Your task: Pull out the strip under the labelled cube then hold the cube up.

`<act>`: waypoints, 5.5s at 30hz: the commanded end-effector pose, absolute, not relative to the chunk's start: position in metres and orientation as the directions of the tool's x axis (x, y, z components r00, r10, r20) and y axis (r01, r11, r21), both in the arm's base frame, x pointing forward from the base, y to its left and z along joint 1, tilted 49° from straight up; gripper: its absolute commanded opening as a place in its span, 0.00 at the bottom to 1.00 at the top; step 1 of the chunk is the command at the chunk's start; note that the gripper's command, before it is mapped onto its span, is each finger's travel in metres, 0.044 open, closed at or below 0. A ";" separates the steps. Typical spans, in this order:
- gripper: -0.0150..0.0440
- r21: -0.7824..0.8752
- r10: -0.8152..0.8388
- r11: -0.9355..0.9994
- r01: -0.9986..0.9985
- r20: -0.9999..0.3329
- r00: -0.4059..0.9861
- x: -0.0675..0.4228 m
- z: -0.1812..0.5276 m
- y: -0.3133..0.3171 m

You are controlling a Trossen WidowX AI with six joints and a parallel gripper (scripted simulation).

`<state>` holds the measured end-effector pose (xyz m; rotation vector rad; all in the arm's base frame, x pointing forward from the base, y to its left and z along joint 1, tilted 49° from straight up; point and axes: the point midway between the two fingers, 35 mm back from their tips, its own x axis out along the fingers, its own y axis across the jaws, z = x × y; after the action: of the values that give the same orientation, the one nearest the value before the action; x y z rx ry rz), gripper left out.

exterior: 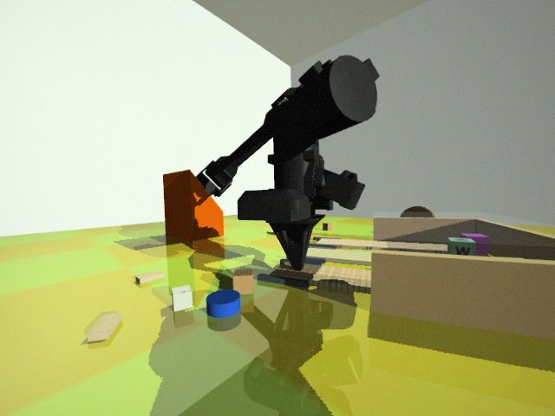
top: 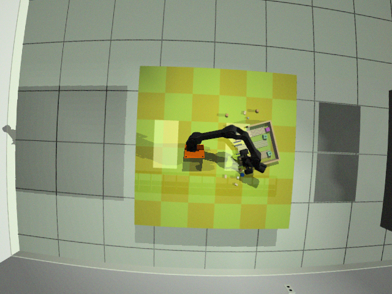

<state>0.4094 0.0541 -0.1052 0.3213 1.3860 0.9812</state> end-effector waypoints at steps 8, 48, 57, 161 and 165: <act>0.25 0.716 0.736 0.582 -0.386 -0.666 -0.124 0.408 -0.108 0.059; 0.25 0.716 0.735 0.583 -0.384 -0.666 -0.125 0.354 -0.124 0.039; 0.25 0.716 0.735 0.584 -0.384 -0.667 -0.125 0.342 -0.127 0.034; 0.25 0.715 0.732 0.586 -0.381 -0.669 -0.128 0.239 -0.150 -0.005; 0.25 0.715 0.732 0.586 -0.381 -0.669 -0.128 0.239 -0.150 -0.005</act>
<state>0.2486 -0.0102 -0.1480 0.3213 1.3700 0.9663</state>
